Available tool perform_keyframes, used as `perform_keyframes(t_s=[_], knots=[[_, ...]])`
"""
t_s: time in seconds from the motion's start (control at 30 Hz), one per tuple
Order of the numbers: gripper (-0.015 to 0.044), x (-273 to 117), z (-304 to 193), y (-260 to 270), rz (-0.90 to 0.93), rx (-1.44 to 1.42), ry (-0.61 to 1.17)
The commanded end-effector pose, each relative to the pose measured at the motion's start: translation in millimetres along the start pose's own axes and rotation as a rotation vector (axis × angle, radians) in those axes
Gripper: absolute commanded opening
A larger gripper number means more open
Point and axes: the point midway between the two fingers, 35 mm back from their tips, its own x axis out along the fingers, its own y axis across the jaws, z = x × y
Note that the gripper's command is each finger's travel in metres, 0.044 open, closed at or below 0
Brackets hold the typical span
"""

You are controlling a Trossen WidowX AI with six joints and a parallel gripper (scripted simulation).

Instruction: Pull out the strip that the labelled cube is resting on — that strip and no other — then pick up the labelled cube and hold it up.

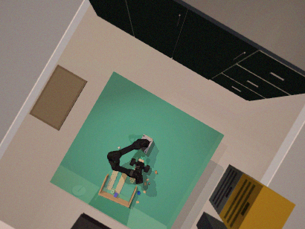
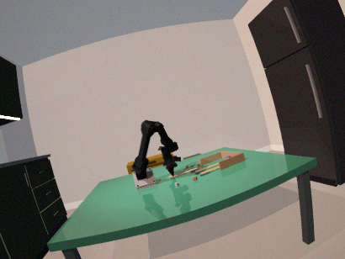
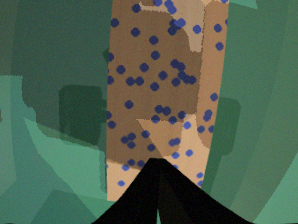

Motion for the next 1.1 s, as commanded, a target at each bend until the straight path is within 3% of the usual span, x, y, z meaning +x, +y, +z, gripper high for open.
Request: perform_keyframes(t_s=[0.0,0.6,0.77,0.9,1.07], knots=[[0.0,4,-9,-1,0.0,-0.005,0.029],[0.0,4,-9,-1,0.0,-0.005,0.029],[0.0,-40,2,1,0.003,-0.004,0.027],[0.0,-43,2,0,0.002,-0.005,0.029],[0.0131,-43,25,1,0.001,0.07,0.028]])
